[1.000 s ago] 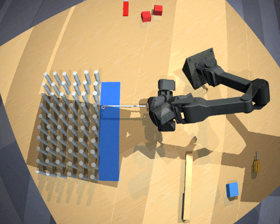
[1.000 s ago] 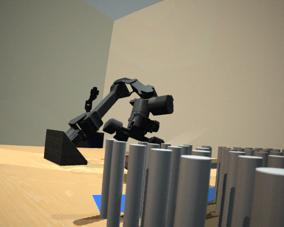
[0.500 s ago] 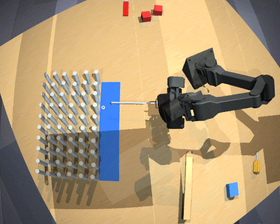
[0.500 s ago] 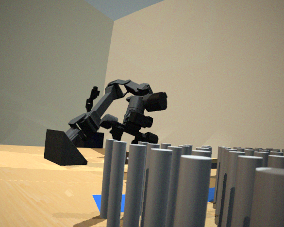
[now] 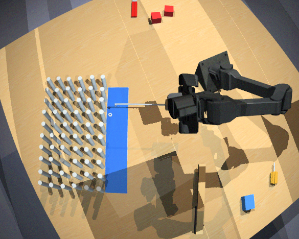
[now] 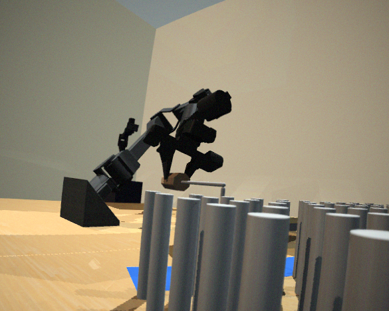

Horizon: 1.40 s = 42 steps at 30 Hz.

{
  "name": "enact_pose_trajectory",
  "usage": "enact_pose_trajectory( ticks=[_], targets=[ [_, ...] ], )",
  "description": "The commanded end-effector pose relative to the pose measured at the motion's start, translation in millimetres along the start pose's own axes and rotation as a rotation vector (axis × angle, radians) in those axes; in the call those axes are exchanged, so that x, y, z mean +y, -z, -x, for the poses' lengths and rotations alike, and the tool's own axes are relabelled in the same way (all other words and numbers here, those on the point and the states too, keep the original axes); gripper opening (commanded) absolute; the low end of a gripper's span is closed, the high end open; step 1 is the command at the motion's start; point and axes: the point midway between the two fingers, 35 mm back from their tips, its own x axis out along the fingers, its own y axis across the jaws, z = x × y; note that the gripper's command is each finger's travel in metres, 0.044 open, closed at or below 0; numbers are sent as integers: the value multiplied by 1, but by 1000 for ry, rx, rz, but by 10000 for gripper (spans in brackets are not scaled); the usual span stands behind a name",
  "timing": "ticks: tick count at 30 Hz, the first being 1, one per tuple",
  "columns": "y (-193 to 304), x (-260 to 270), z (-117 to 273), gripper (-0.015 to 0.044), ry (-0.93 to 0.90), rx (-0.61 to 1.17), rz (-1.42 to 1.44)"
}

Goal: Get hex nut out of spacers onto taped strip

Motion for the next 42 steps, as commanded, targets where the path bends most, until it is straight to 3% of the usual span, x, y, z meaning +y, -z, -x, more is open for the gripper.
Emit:
enact_pose_trajectory(
  ticks=[1, 7, 9, 42],
  targets=[
    [-6, -4, 18, 0, -6, -9, 5],
    [-10, -14, 45, 0, -10, -8, 5],
    [-7, -9, 32, 0, -7, 1, 23],
    [29, 84, 51, 0, -219, -29, 1145]
  ],
)
